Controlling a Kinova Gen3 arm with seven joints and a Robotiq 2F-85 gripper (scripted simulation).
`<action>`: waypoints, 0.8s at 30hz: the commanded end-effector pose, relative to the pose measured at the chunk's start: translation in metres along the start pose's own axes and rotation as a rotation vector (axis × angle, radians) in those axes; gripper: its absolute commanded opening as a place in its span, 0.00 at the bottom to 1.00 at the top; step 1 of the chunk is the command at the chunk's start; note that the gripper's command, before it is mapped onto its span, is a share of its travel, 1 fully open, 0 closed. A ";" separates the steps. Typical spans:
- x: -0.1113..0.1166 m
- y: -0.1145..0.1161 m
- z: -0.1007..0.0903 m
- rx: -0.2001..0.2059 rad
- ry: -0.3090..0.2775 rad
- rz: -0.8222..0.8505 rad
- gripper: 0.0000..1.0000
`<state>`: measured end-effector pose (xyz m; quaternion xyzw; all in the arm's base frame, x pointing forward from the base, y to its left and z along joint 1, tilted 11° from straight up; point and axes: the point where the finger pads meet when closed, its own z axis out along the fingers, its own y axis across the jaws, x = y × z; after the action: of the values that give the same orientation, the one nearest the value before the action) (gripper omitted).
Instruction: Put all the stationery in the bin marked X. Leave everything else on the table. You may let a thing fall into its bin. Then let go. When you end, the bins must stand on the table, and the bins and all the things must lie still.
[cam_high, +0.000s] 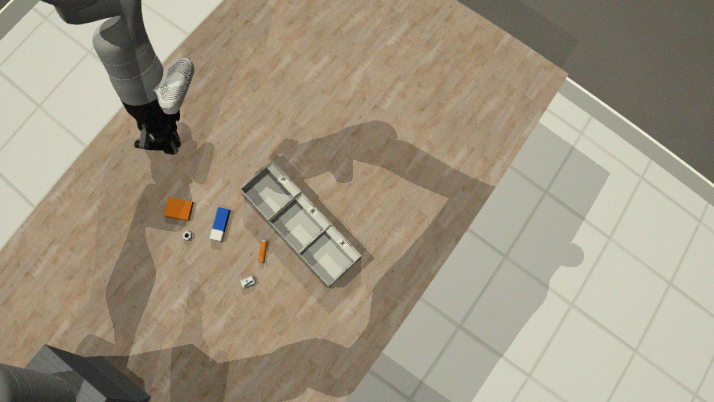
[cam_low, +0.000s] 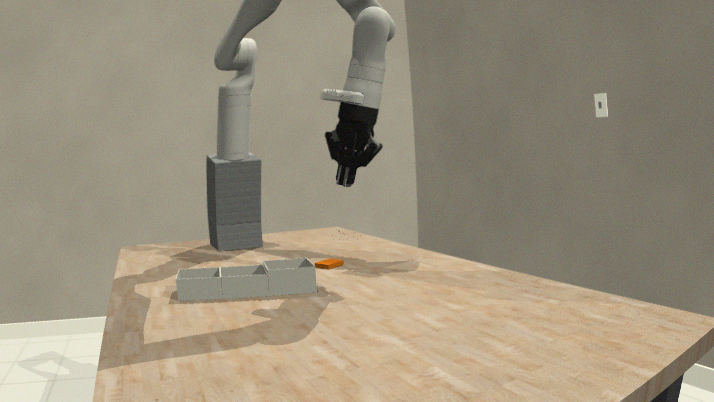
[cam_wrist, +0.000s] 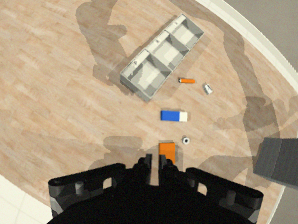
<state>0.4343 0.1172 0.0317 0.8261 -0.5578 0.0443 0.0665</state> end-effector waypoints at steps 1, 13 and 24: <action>0.011 0.009 -0.002 0.012 -0.004 0.064 0.09; 0.031 0.044 0.005 0.032 -0.096 0.606 0.09; 0.049 0.068 0.008 0.044 -0.162 1.051 0.09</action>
<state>0.3941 0.0551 0.0311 0.4644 -0.8853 0.0173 -0.0191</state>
